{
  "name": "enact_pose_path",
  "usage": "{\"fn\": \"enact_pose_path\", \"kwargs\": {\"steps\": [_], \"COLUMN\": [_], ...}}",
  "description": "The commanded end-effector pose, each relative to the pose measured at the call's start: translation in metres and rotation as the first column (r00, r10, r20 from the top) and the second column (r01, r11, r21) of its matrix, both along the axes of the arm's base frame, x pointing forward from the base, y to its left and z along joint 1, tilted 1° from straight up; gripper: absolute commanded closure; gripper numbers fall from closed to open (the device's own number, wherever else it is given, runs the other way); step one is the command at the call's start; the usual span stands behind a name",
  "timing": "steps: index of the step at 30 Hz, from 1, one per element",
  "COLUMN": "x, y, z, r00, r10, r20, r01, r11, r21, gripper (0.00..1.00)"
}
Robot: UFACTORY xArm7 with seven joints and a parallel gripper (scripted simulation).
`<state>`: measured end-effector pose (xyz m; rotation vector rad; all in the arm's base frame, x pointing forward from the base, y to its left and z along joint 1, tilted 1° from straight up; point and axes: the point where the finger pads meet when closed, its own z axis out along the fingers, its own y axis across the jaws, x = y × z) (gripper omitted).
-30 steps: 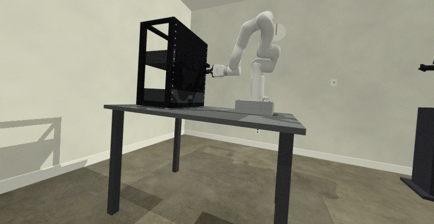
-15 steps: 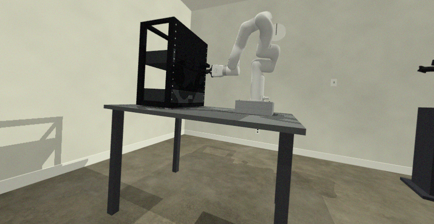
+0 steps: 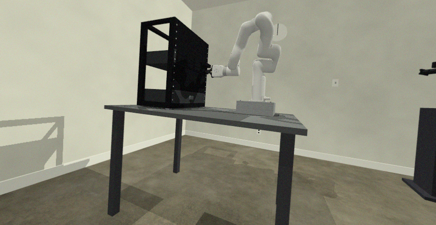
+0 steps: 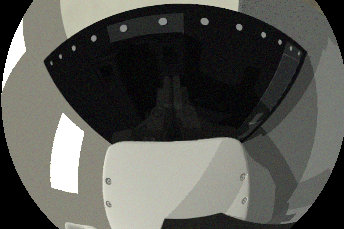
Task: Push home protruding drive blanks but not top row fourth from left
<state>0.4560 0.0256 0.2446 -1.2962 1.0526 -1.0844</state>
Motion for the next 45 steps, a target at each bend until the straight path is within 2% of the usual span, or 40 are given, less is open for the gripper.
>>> {"fn": "enact_pose_path", "kwargs": {"steps": [1,45], "x": [0.0038,0.0098], "y": [0.0006,0.0023], "z": [0.0008,0.0028], "r00": [1.0,1.0], "r10": [0.0,0.0], "r20": [0.002,0.002], "r01": [0.0,0.0], "r11": [1.0,1.0], "r21": [0.0,0.0], "gripper": [1.0,1.0]}}
